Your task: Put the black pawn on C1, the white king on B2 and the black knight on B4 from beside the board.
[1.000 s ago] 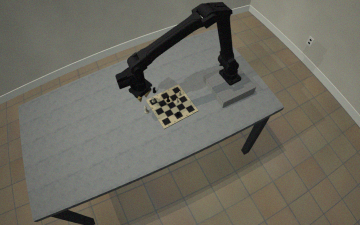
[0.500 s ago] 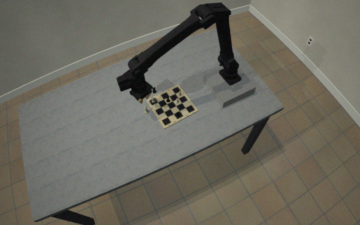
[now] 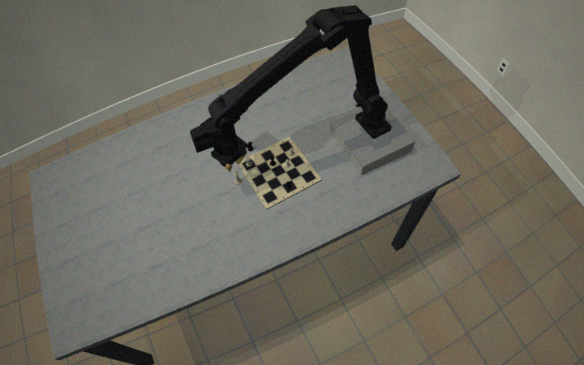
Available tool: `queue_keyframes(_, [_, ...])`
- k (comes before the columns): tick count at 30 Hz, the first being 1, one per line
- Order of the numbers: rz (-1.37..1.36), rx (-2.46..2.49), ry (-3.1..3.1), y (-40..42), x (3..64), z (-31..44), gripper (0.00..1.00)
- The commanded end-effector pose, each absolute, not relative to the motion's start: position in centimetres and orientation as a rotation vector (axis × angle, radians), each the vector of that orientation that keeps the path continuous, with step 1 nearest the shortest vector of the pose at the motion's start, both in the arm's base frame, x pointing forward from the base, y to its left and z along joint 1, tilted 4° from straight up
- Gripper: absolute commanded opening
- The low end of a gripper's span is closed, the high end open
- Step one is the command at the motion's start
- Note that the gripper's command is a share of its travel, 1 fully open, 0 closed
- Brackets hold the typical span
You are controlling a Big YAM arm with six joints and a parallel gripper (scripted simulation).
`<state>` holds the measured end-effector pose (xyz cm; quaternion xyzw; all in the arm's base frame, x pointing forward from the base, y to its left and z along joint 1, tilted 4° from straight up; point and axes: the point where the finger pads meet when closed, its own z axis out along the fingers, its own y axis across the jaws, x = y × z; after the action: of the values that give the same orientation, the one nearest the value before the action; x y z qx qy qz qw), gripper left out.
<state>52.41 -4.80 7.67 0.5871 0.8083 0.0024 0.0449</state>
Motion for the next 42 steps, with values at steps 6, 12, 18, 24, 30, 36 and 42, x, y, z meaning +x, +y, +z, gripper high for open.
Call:
queue_keyframes(6, [0.040, 1.783, 2.419, -5.7, 55.0, 8.1, 0.39])
queue_keyframes(12, [0.008, 1.801, 2.450, -5.5, 53.4, 6.4, 0.39])
queue_keyframes(18, [0.000, 1.806, 2.456, -5.5, 53.0, 6.0, 0.39])
queue_keyframes(24, [0.000, 1.806, 2.457, -5.5, 53.0, 5.9, 0.39])
queue_keyframes(30, [0.000, 1.806, 2.457, -5.5, 53.0, 5.9, 0.39])
queue_keyframes(36, [0.000, 1.806, 2.457, -5.5, 53.0, 5.9, 0.39])
queue_keyframes(42, [0.000, 1.806, 2.457, -5.5, 53.0, 5.9, 0.39])
